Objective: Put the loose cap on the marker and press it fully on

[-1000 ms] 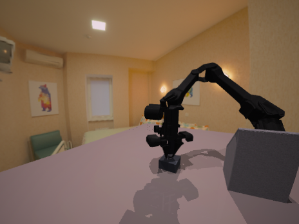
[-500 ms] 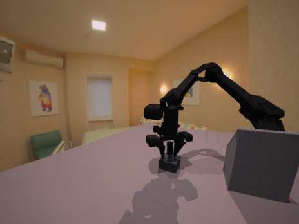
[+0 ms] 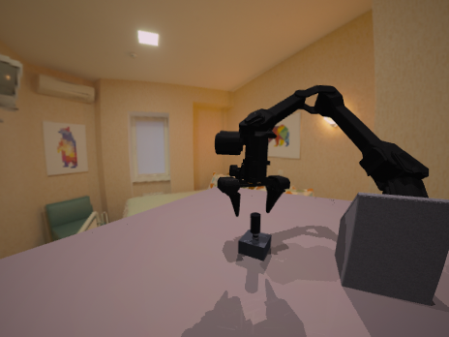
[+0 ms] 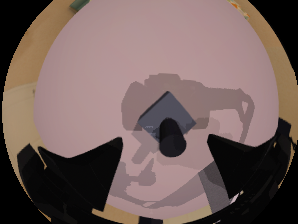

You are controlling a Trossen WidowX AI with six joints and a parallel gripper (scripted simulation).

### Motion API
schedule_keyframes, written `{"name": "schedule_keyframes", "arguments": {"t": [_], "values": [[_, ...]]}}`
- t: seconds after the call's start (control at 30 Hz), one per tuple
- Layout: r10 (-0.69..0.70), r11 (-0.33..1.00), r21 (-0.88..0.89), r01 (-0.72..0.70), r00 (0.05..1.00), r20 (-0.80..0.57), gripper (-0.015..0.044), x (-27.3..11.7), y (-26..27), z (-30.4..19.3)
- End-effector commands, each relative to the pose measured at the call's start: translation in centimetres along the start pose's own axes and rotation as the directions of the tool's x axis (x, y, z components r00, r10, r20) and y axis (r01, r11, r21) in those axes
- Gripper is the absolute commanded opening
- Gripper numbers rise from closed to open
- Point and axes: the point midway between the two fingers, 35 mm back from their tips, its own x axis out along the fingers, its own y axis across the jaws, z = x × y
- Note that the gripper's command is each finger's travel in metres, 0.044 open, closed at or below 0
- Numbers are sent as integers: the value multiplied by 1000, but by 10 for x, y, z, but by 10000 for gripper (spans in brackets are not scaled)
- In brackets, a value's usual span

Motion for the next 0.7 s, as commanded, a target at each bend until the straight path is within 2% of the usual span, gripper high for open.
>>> {"name": "schedule_keyframes", "arguments": {"t": [0.0,0.07,0.13,0.23,0.3,0.57,0.67], "values": [[-8,1000,5,8,1000,-11,440,-9,-3,-1],[-9,998,-65,8,1000,-12,387,-11,-3,-1],[-12,966,-258,7,1000,-15,335,-17,-3,-2],[-16,834,-552,3,1000,-18,256,-28,-3,-3],[-18,748,-664,1,1000,-20,204,-32,-3,-4],[-19,736,-677,0,1000,-20,0,-33,-3,-4],[-19,736,-677,0,1000,-20,0,-33,-3,-4]]}}
